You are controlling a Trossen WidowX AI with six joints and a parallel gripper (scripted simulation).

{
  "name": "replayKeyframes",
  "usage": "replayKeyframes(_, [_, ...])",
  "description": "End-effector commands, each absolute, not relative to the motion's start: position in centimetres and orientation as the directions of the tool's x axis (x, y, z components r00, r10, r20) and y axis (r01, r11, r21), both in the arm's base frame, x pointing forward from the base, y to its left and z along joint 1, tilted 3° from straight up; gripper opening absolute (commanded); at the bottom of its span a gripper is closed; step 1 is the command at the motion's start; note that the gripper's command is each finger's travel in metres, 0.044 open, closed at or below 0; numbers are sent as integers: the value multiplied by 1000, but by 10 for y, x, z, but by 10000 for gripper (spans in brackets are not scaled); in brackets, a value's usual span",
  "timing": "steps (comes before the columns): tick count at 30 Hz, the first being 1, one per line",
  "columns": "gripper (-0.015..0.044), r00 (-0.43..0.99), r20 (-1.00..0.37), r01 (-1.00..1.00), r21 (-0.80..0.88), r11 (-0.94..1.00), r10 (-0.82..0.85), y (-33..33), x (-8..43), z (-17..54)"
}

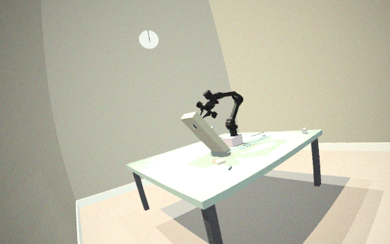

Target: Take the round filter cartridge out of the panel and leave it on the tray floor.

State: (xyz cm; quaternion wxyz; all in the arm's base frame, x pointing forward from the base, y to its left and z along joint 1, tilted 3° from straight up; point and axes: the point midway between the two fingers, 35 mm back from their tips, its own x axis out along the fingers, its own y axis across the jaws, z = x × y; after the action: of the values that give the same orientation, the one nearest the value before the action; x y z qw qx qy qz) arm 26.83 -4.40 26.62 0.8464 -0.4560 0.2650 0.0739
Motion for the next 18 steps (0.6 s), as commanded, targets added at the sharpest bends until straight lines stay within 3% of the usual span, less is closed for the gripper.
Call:
replayKeyframes(1, [112, 846, -521, -374, -731, 571, -115, -45, 274, 261])
replayKeyframes(18, [112, 846, -520, -372, -732, 570, -115, -47, 296, 246])
